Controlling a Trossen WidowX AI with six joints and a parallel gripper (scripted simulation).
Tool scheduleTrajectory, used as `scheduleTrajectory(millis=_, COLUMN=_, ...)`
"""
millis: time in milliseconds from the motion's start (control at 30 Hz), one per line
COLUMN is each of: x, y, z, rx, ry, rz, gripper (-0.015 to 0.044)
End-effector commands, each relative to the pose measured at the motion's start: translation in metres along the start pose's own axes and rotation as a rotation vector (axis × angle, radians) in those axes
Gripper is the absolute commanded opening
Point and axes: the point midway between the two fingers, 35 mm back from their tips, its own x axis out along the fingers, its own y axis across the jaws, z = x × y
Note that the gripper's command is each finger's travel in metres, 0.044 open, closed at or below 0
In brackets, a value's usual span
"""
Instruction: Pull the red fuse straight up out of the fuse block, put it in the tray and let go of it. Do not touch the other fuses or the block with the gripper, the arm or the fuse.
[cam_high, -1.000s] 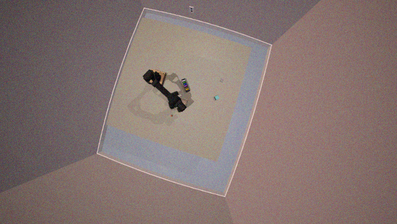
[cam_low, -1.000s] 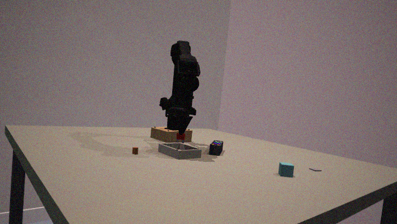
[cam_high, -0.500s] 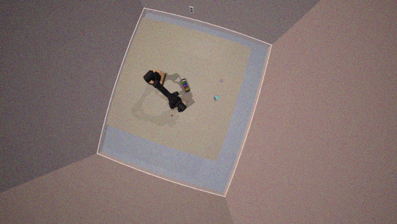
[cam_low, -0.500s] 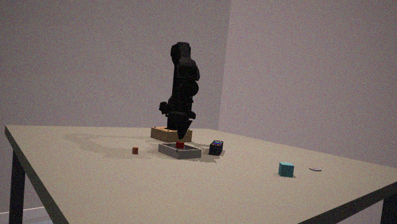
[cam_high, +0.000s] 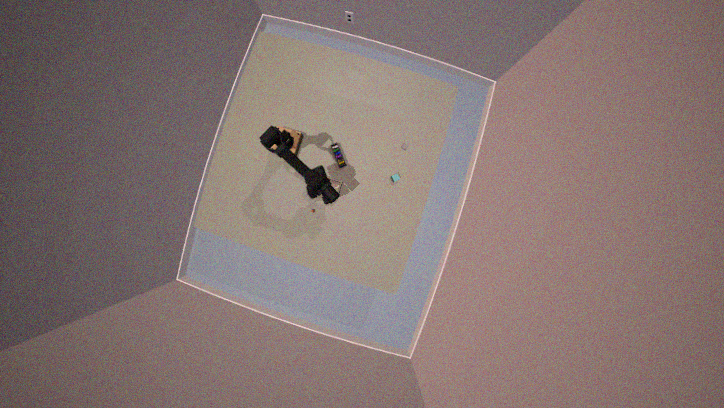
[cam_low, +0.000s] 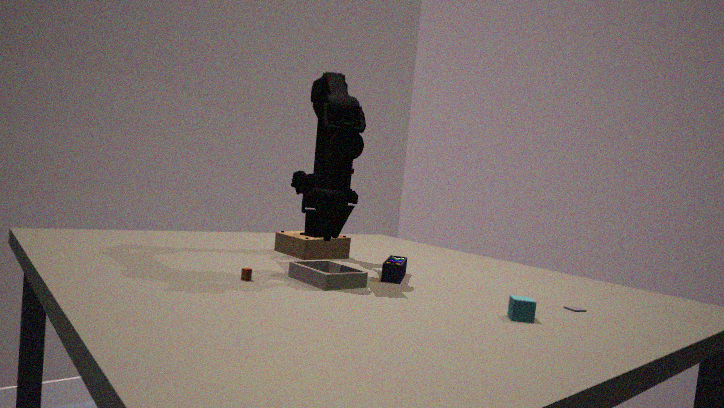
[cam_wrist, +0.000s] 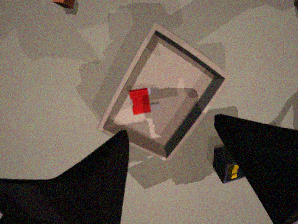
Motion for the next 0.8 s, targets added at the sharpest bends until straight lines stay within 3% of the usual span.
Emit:
scheduleTrajectory(millis=0, x=-0.0092, y=-0.0001, z=-0.0002, rx=0.000, ry=0.001, rz=0.001, gripper=0.0330)
scheduleTrajectory(millis=767, x=-0.0072, y=-0.0001, z=0.0001, rx=-0.001, ry=0.000, rz=0.001, gripper=0.0330)
